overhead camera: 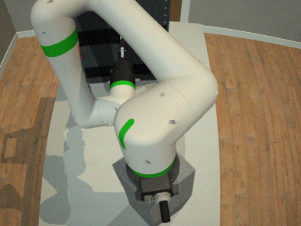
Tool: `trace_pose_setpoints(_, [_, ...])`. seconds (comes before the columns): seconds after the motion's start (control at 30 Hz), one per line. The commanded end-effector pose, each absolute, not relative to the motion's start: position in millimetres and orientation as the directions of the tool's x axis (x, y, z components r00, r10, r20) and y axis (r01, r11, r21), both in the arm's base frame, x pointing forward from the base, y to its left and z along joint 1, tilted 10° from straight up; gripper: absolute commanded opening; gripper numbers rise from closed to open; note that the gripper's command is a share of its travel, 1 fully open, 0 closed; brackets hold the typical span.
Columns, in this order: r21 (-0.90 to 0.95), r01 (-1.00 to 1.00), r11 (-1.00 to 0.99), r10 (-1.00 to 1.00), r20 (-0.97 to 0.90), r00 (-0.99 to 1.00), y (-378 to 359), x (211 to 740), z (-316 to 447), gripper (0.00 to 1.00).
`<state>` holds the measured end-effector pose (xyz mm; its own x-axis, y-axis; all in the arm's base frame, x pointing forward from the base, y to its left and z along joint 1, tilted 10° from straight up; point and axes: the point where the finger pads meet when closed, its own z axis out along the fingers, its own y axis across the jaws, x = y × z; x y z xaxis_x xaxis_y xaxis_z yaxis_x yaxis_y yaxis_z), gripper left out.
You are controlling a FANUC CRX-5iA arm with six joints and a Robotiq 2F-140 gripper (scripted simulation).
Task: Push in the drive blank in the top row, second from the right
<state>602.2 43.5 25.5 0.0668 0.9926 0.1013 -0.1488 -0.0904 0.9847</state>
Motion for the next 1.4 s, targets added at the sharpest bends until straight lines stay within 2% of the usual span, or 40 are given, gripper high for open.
trace_pose_setpoints(0.0, [0.985, -0.150, -0.091, 0.993, 0.102, 0.066, 43.6, 602.9, 26.3, 0.10])
trace_pose_setpoints(1.37, [0.985, -0.150, -0.091, 0.993, 0.102, 0.066, 43.1, 609.4, 27.3, 0.10])
